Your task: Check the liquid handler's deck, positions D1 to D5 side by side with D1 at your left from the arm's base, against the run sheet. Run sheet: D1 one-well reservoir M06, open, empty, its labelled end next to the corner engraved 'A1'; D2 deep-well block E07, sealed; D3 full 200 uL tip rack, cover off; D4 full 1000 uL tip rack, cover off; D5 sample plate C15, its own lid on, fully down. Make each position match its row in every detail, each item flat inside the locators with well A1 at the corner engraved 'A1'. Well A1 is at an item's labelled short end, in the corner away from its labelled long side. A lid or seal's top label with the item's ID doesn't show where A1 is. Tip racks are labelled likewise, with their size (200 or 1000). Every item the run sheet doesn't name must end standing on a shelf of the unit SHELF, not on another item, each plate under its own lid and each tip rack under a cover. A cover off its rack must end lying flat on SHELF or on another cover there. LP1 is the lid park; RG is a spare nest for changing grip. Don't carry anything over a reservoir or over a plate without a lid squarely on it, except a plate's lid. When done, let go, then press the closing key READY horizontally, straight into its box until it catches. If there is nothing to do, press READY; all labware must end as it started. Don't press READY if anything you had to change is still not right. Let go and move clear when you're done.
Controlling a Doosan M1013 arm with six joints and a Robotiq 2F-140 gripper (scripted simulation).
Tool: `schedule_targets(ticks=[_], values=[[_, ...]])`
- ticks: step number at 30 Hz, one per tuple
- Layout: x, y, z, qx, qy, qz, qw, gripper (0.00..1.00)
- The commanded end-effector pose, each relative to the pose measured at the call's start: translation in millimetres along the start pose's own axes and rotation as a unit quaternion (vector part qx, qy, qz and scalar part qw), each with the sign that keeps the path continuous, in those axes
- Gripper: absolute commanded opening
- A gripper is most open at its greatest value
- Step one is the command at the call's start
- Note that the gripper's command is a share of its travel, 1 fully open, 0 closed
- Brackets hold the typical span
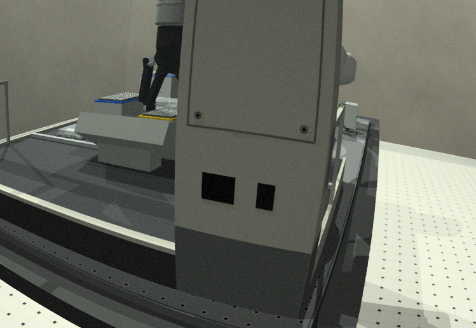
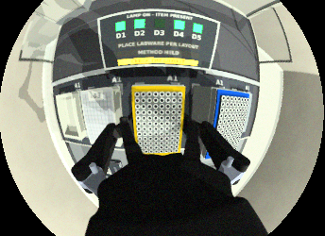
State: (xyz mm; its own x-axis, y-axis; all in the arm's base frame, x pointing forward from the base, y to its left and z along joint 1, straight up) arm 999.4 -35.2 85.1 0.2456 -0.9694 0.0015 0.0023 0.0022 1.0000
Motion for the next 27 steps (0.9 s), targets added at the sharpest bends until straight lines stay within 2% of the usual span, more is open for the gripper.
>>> schedule_targets(ticks=[1,27], values=[[0.0,1.0,-0.4,0.001,0.0,0.0,1.0,0.1],[0.0,-5.9,-0.4,0.001,0.0,0.0,1.0,0.1]])
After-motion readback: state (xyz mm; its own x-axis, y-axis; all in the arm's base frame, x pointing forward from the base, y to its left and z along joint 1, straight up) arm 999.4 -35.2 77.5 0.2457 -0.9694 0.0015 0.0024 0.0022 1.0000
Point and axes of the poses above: the point where the finger pads meet when closed, its own y axis back along the fingers, its own x axis across the jaws, z = x × y, the point moved 6 cm from there along y, back along the fingers, and after that the axes turned 15 degrees about y, right-handed, at the moved point
